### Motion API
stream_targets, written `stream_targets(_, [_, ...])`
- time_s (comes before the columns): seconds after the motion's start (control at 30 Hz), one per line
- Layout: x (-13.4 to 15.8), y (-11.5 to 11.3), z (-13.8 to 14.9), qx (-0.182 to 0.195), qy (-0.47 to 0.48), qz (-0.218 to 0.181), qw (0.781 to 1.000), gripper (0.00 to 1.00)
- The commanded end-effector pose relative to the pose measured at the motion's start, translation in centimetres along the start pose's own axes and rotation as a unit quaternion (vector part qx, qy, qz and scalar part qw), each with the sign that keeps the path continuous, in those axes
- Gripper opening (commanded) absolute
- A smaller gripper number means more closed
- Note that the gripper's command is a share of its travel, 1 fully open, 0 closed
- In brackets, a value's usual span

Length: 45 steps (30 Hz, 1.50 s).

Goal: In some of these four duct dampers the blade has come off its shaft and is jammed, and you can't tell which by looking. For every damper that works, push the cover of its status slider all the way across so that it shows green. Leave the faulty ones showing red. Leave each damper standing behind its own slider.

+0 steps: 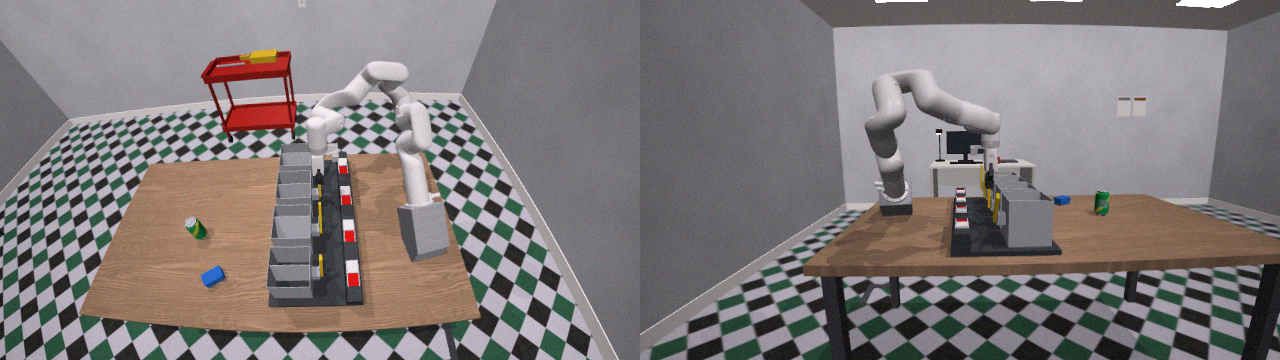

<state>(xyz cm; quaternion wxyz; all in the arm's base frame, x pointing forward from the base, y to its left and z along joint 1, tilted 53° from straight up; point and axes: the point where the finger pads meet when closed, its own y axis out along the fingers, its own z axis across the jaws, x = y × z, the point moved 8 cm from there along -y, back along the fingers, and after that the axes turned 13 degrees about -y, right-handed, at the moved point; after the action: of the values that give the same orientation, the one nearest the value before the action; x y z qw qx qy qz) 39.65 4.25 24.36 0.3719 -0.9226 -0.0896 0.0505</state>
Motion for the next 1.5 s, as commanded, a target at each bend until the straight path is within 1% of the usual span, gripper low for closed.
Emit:
stream_targets(0.0, [0.0,-0.1,-0.3,0.008,0.000,-0.003,1.000,0.19])
stream_targets(0.33, [-0.2,-0.1,-1.1,0.030,0.000,-0.008,1.000,0.19])
stream_targets(0.8, [-0.6,0.2,-3.0,0.082,0.000,-0.020,0.996,0.19])
stream_targets(0.87, [-0.6,0.2,-3.0,0.082,0.000,-0.020,0.996,0.19])
stream_targets(1.37, [-1.1,0.7,-5.1,0.144,0.000,-0.034,0.989,0.19])
stream_targets(1.47, [-1.2,0.7,-5.3,0.148,0.000,-0.035,0.988,0.19])
